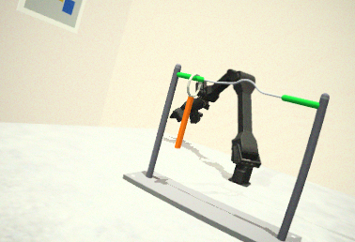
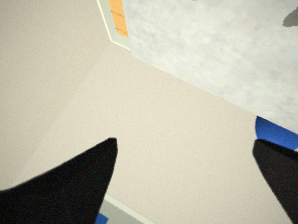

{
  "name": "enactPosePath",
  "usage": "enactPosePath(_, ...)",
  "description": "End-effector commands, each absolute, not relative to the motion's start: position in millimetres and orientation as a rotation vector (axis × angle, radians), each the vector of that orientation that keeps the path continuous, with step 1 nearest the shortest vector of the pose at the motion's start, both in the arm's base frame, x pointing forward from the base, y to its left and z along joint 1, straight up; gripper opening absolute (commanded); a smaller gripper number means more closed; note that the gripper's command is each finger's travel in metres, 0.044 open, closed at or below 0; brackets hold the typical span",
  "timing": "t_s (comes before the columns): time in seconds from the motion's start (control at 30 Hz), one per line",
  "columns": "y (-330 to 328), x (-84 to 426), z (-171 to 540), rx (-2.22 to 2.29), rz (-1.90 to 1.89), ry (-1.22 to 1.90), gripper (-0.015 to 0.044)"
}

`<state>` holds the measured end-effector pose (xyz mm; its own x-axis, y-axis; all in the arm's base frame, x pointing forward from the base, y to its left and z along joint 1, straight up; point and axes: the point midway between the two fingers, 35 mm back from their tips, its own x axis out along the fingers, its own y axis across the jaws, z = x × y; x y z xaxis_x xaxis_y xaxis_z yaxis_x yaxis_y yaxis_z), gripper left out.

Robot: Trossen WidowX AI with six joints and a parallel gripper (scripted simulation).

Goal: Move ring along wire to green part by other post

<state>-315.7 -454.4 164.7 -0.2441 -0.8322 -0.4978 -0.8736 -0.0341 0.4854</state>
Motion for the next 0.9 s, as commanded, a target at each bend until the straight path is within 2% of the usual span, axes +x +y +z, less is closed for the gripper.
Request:
enactPosePath(0.0,-454.8,-312.9,165.4,-1.907,1.165,2.139,0.0374)
enactPosePath(0.27,-459.1,-192.3,189.2,-2.407,1.633,1.885,0.0164)
enactPosePath(0.6,-417.3,-41.9,203.3,-3.071,2.24,1.378,0.016)
enactPosePath(0.87,-353.7,55.3,198.0,-3.558,2.693,0.79,0.016)
